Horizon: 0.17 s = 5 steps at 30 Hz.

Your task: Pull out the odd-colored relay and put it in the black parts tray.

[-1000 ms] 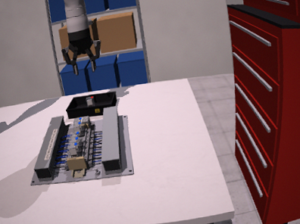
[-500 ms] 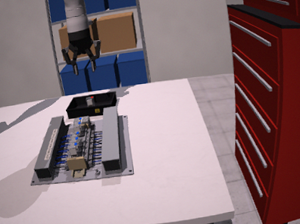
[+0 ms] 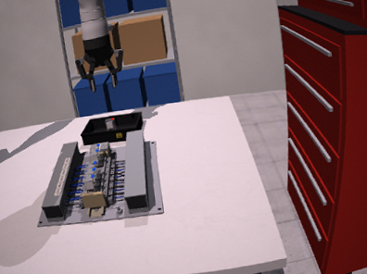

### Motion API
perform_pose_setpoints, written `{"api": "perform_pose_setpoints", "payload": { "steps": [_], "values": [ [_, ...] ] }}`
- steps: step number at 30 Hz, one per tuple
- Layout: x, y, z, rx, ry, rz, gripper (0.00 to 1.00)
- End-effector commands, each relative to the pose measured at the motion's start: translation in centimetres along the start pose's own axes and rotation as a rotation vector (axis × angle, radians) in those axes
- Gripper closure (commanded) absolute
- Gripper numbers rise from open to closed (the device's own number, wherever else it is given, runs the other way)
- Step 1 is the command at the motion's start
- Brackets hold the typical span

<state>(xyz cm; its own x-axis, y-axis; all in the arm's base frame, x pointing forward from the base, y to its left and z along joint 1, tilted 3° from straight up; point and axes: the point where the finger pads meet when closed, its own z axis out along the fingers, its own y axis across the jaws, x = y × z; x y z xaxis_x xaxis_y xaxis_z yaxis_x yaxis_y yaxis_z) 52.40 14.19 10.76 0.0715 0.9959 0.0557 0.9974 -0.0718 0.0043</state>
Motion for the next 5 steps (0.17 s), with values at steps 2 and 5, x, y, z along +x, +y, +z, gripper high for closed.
{"api": "perform_pose_setpoints", "payload": {
  "steps": [2,5],
  "values": [
    [0.02,0.05,-0.1,-0.002,0.001,0.0,0.39],
    [0.02,0.05,-0.1,-0.002,0.001,0.0,0.39]
  ]
}}
